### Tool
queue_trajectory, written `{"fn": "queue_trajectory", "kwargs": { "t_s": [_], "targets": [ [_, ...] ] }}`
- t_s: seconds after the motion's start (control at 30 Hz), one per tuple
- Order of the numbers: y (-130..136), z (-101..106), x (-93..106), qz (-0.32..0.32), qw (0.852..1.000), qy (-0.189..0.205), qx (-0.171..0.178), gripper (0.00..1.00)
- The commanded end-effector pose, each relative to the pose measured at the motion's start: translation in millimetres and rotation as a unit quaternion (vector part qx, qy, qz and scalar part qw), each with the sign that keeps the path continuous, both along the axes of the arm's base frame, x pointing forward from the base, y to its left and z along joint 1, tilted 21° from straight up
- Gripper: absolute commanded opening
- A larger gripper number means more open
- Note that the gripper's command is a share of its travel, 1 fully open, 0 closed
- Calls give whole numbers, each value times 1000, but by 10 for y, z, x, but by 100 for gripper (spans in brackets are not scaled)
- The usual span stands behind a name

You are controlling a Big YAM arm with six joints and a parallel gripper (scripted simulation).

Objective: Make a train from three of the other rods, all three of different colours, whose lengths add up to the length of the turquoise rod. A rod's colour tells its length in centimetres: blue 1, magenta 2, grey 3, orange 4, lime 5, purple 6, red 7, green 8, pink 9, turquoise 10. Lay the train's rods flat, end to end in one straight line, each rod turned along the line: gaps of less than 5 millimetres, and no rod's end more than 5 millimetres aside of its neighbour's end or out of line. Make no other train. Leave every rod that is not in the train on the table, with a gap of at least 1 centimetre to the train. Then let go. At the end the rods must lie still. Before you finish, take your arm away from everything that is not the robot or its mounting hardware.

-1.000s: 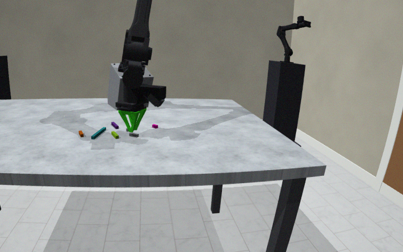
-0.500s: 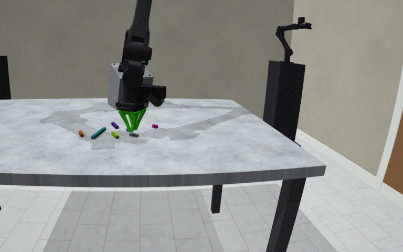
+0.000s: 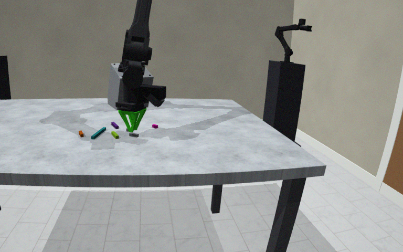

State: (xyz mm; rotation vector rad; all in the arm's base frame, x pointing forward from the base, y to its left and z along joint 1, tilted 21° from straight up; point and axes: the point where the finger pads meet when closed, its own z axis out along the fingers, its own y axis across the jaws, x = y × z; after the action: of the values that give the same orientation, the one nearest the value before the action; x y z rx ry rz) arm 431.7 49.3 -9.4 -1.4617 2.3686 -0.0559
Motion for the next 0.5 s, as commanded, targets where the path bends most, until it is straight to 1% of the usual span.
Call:
{"fn": "queue_trajectory", "kwargs": {
  "t_s": [0.0, 0.47],
  "targets": [
    [-43, 88, 98, 0, 1000, -17, 1, 23],
    [-54, 64, 34, 0, 1000, -13, 1, 23]
  ]
}}
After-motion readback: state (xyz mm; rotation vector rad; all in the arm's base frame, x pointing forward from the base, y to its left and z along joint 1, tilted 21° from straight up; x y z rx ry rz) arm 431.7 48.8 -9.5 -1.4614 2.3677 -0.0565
